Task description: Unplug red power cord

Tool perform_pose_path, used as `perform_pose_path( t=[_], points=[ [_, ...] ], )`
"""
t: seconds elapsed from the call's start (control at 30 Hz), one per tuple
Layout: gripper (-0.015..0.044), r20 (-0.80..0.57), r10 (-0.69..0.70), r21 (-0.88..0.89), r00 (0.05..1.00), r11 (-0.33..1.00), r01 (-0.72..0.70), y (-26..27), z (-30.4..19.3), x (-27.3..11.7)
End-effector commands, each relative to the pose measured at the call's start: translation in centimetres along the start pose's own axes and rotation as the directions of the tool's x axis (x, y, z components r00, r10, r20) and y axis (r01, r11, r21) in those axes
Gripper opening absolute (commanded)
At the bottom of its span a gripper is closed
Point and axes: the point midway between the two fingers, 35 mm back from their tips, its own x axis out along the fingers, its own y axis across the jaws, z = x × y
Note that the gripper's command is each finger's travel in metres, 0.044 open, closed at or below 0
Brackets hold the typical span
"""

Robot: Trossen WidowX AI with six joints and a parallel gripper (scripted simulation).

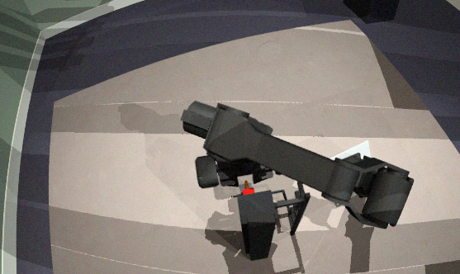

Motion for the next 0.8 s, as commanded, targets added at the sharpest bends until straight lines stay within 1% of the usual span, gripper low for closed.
perform_pose_path(
  t=[0.0,0.33,0.77],
  points=[
    [0.016,-0.006,-0.004,0.006,1.0,1.0,0.004,-0.2,-1.0,0.2],
    [0.016,-0.008,-0.005,0.006,1.0,1.0,0.005,-0.3,-2.5,0.2],
    [0.016,-0.008,-0.005,0.006,1.0,1.0,0.005,-0.3,-2.5,0.6]
  ],
)
